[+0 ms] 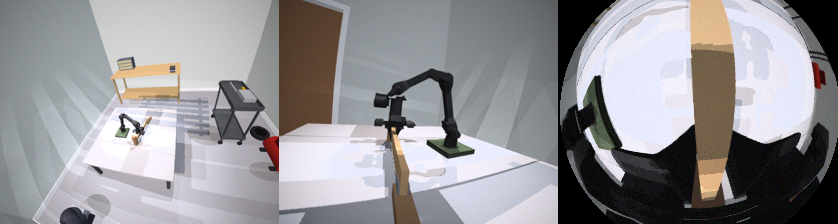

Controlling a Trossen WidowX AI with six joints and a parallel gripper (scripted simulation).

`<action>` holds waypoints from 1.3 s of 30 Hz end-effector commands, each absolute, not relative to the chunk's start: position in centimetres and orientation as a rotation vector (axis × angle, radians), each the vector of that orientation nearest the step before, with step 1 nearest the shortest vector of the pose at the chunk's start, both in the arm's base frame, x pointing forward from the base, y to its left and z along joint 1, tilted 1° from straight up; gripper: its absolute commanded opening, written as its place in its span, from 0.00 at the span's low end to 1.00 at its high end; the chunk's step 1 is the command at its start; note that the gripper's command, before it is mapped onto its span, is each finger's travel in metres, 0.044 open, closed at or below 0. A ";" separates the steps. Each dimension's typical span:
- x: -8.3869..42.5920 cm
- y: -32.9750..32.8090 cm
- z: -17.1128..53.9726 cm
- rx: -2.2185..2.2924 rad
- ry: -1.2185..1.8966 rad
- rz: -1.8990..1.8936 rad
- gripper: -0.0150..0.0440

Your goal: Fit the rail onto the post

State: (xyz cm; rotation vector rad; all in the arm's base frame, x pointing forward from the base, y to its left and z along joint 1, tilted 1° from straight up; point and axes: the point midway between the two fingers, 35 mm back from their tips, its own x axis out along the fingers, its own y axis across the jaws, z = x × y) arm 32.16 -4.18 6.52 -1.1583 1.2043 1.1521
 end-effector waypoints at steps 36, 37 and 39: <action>32.2 -4.2 6.7 -1.158 1.201 1.155 1.00; 32.2 -3.7 7.3 -1.159 1.201 1.154 1.00; 32.3 -2.1 9.0 -1.160 1.200 1.150 1.00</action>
